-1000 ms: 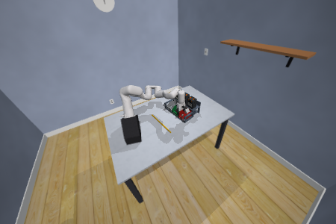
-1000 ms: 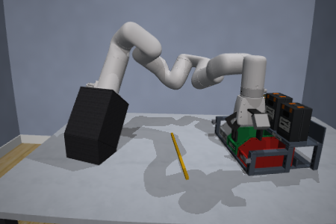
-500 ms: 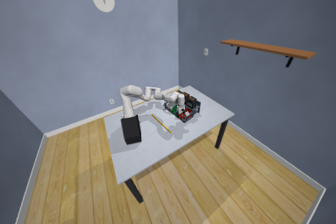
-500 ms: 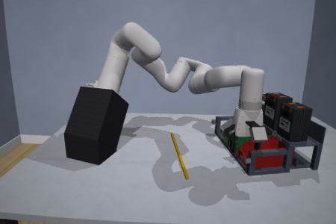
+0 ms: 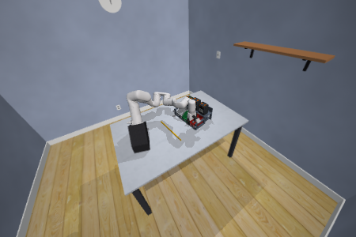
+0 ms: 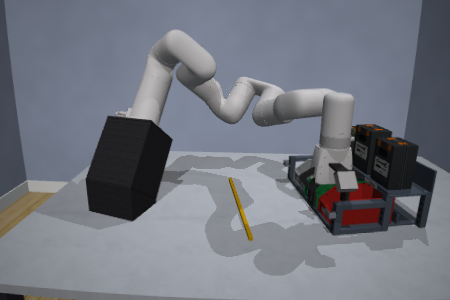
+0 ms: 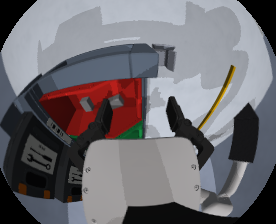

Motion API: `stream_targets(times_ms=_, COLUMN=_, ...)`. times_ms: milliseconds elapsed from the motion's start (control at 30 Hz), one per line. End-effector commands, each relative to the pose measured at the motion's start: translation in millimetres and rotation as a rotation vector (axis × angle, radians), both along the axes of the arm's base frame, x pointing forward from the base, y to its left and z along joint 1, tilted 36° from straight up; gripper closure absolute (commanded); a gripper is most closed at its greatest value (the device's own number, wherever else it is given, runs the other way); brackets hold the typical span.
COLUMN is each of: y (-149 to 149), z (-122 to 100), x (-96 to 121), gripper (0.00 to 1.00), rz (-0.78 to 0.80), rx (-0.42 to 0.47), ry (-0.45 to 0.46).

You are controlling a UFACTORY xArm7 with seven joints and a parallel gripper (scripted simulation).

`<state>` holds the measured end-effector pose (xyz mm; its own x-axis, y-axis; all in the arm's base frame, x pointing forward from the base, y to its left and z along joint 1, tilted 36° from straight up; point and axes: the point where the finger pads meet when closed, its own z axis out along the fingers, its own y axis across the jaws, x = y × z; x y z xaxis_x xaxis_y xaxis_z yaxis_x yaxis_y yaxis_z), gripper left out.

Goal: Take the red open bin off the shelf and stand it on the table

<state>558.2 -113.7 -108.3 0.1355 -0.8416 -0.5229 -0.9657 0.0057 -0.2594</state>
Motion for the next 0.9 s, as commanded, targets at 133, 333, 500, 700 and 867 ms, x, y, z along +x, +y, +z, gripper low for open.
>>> stream_targets(times_ms=133, y=-3.1, z=3.3, x=0.0, gripper=0.0, rz=-0.003, rx=-0.003, ry=-0.002)
stream_targets(times_ms=333, y=-4.9, z=5.9, x=-0.6, gripper=0.0, rz=-0.003, rx=-0.003, ry=-0.002)
stream_targets(times_ms=500, y=-4.9, z=5.9, x=-0.6, gripper=0.0, rz=-0.003, rx=-0.003, ry=-0.002)
stream_targets(times_ms=700, y=-5.5, z=6.7, x=-0.8, gripper=0.0, rz=-0.003, rx=-0.003, ry=-0.002)
stream_targets(times_ms=867, y=-6.5, z=8.1, x=-1.1, gripper=0.0, rz=-0.003, rx=-0.003, ry=-0.002)
